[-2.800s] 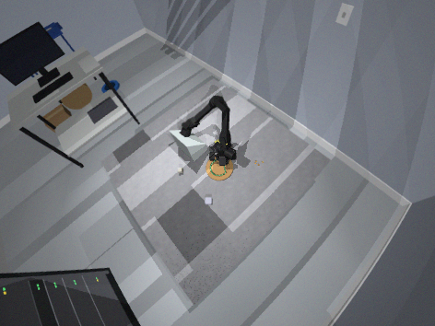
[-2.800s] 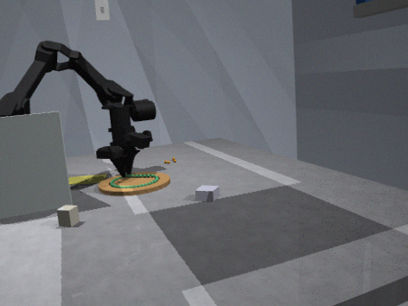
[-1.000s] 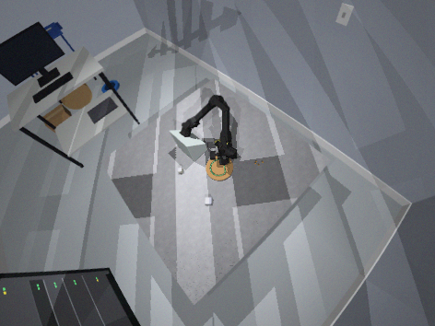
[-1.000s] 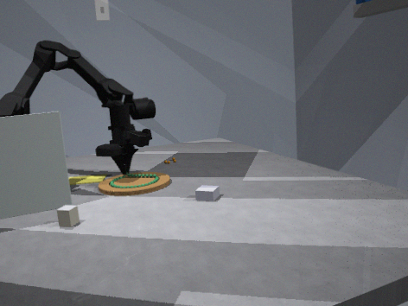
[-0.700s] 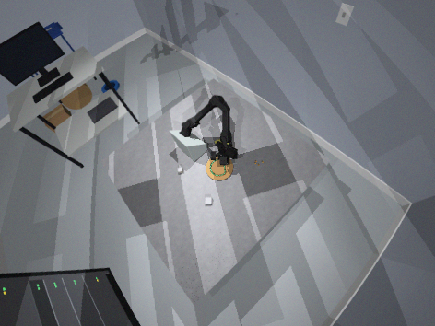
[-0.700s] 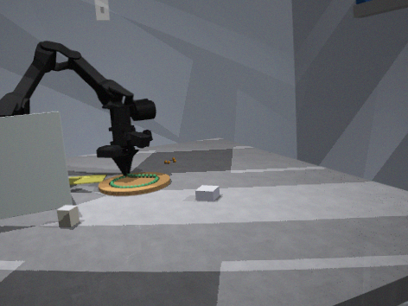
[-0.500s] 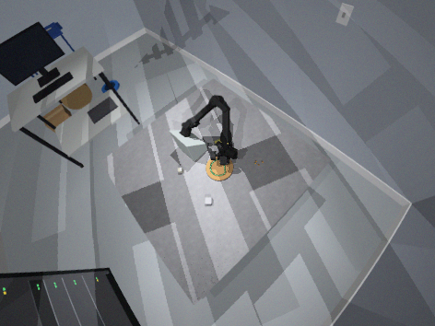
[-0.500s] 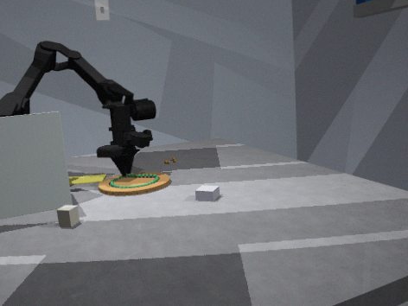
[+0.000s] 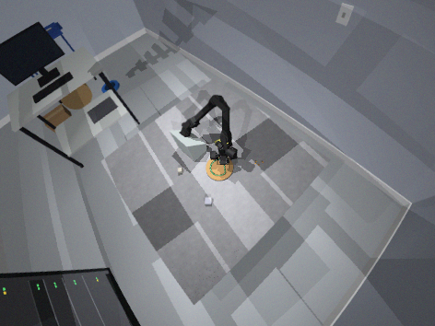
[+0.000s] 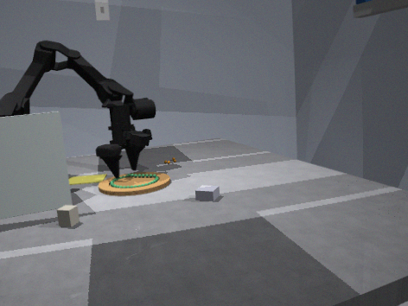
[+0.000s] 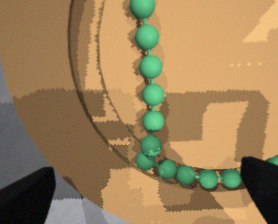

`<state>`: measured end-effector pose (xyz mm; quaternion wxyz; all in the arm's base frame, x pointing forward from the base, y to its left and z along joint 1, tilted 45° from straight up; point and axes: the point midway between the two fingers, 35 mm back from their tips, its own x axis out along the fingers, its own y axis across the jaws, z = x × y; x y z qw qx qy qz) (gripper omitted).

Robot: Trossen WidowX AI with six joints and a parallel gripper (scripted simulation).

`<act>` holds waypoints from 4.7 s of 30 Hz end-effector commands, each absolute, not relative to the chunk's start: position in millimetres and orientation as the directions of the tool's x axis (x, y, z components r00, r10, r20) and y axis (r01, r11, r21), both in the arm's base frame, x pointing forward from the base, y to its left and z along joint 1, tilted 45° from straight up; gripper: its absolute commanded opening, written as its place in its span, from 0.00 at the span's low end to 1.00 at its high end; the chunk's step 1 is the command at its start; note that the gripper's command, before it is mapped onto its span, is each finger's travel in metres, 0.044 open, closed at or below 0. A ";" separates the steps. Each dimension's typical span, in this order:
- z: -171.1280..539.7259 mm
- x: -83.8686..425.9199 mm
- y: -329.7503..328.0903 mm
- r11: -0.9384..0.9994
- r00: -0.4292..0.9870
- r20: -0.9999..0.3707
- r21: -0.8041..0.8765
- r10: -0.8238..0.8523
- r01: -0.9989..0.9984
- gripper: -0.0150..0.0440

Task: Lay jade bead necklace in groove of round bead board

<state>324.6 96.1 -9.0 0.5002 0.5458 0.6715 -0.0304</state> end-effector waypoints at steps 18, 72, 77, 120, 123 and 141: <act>-9.9 332.7 87.2 0.392 0.098 -0.708 0.495 0.700 0.776 0.87; -56.2 389.6 43.0 0.268 0.104 -0.709 0.393 0.698 0.880 0.37; -56.2 389.6 43.0 0.268 0.104 -0.709 0.393 0.698 0.880 0.25; -51.6 393.2 38.9 0.263 0.101 -0.708 0.386 0.699 0.884 0.25; -51.6 393.2 38.9 0.263 0.101 -0.708 0.386 0.699 0.884 0.25; -55.0 393.1 41.9 0.267 0.101 -0.709 0.388 0.698 0.882 0.65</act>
